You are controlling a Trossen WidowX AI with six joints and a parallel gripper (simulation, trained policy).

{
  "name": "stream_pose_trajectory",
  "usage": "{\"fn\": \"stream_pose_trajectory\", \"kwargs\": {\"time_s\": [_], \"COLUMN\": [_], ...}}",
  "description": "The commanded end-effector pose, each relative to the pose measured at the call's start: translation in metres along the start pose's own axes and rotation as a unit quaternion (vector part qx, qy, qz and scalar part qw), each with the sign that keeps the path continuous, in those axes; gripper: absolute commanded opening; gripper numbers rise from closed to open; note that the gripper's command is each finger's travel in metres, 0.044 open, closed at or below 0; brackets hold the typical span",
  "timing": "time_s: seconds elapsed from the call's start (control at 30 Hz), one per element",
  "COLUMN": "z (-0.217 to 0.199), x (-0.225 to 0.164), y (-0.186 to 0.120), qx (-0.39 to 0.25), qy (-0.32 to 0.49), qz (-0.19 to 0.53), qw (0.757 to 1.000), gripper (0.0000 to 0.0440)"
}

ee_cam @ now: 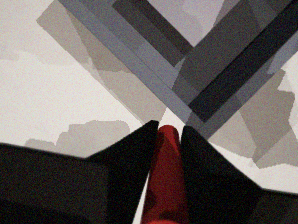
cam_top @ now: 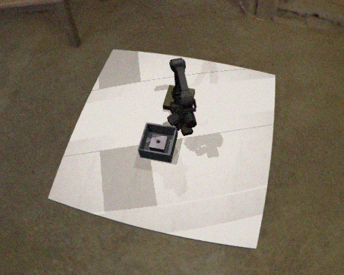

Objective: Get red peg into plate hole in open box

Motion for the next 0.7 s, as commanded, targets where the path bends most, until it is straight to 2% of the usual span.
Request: {"fn": "stream_pose_trajectory", "kwargs": {"time_s": [0.0, 0.33, 0.67], "z": [0.0, -0.007, -0.014], "x": [0.017, 0.063, 0.099], "y": [-0.002, 0.014, 0.042], "qx": [0.003, -0.003, -0.003], "qy": [0.018, 0.049, 0.043], "qz": [-0.011, -0.024, -0.015], "qw": [1.0, 0.999, 0.999], "gripper": [0.0, 0.0, 0.0]}}
Point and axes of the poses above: the point midway between the two fingers, 35 mm back from their tips, its own y axis out along the fingers, its own z axis across the jaws, x = y × z, the point moved 6 cm from there along -y, back along the fingers, and after that the axes turned 7 degrees about -y, right-handed, at the moved point
